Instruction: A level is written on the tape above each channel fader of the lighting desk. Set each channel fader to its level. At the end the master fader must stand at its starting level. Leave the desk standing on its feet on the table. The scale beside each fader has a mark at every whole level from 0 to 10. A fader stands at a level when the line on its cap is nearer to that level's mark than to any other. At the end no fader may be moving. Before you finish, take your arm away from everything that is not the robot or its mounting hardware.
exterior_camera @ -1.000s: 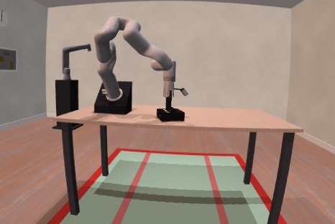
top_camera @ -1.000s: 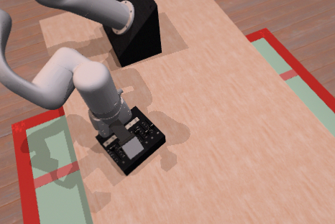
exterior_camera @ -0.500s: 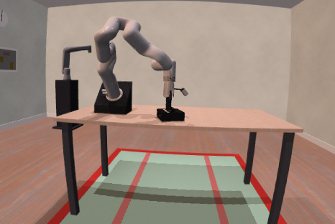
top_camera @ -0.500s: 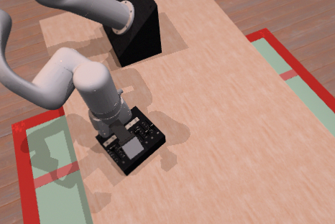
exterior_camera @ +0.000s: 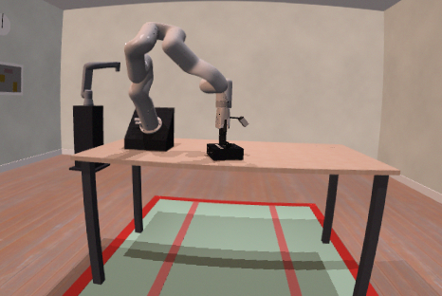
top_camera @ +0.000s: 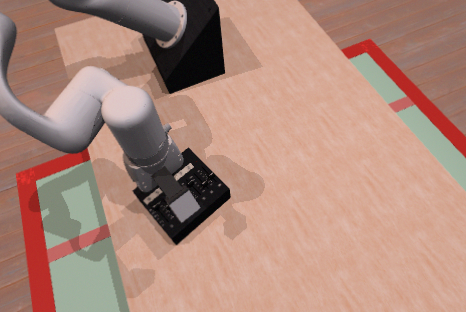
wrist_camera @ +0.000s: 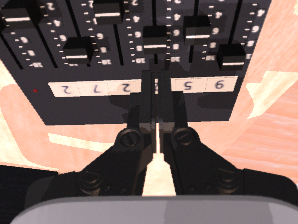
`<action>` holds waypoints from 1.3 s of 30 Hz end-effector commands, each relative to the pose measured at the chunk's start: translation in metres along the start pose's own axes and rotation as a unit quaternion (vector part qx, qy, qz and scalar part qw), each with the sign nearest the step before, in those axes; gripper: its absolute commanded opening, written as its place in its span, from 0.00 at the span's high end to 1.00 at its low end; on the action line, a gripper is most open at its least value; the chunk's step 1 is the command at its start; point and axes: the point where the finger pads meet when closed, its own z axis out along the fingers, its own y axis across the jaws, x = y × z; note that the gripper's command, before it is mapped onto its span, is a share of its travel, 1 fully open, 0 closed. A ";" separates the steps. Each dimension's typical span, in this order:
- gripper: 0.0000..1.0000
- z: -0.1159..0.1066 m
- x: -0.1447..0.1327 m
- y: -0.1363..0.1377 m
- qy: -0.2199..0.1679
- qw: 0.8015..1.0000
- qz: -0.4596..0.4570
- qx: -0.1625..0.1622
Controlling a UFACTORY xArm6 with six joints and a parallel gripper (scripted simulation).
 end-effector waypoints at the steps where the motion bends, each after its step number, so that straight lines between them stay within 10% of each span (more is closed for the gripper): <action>1: 1.00 -0.001 0.001 0.001 0.001 1.000 0.000 0.000; 39: 1.00 0.004 0.001 0.001 0.001 1.000 0.000 0.000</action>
